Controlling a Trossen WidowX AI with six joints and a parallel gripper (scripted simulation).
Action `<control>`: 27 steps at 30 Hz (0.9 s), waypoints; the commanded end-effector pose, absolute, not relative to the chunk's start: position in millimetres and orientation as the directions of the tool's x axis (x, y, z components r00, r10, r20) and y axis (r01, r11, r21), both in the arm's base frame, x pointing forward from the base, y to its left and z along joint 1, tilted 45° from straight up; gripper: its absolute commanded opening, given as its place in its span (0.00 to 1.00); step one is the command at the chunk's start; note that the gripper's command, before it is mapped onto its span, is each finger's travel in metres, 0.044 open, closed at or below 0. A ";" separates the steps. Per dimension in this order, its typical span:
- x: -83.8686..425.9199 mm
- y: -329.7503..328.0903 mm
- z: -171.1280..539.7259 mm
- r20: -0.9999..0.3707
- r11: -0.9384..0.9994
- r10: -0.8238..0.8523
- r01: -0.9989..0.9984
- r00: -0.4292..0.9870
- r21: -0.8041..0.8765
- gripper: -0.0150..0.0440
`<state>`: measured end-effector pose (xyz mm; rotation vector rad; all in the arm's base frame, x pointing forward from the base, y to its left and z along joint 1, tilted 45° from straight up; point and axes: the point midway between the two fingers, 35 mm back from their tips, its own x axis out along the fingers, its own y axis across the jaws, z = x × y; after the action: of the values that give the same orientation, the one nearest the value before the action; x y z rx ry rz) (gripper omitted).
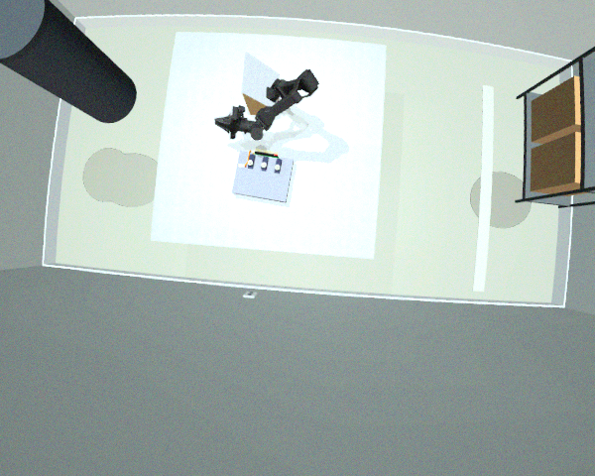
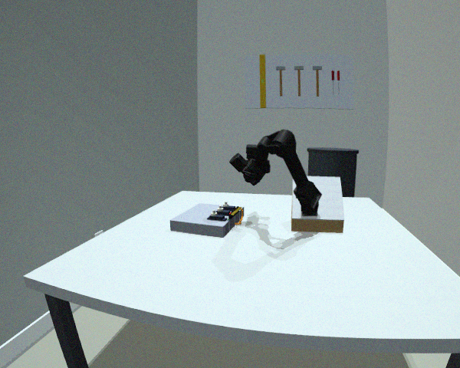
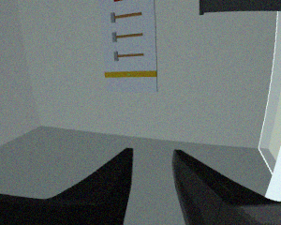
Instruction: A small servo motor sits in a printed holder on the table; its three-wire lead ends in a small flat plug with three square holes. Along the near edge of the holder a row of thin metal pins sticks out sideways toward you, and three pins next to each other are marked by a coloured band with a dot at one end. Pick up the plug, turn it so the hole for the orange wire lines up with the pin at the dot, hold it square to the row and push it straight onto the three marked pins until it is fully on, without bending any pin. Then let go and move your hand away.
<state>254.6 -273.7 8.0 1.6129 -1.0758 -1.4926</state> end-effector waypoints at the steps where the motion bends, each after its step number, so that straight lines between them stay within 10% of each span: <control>1: 263.3 -269.4 15.5 -0.435 -0.437 -0.899 -0.063 0.044 0.897 0.45; 27: 320.1 -229.6 80.4 -0.422 -0.309 -0.830 0.329 0.364 0.892 0.45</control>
<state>314.8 -234.6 73.4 1.4767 -0.5301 -1.2748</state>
